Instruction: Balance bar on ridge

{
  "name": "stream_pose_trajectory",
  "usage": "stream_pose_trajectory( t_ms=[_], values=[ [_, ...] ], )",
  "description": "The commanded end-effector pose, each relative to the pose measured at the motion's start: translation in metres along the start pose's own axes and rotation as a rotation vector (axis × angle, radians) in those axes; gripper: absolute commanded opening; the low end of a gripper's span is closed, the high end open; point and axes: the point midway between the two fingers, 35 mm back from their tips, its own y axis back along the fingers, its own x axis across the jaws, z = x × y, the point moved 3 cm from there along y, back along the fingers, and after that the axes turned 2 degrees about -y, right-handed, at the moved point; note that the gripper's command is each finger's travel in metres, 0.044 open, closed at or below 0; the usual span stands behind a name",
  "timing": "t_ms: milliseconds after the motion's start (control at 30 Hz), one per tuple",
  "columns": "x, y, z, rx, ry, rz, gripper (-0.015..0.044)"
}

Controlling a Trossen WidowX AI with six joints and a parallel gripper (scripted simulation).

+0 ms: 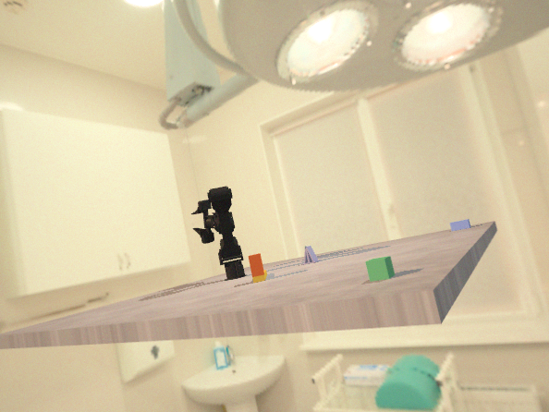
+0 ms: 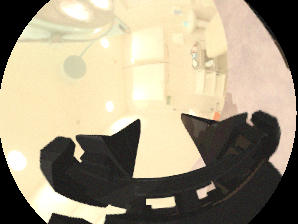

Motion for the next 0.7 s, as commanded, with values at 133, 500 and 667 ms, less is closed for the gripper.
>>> stream_pose_trajectory(
  t_ms=[133, 500, 667],
  values=[
    [0.001, 0.006, 0.036, -0.147, 0.137, -0.056, 0.0315],
    [0.002, 0.028, 0.087, -0.357, 0.333, -0.18, 0.0315],
    [0.003, 0.043, 0.107, -0.449, 0.395, -0.24, 0.0315]
  ],
)
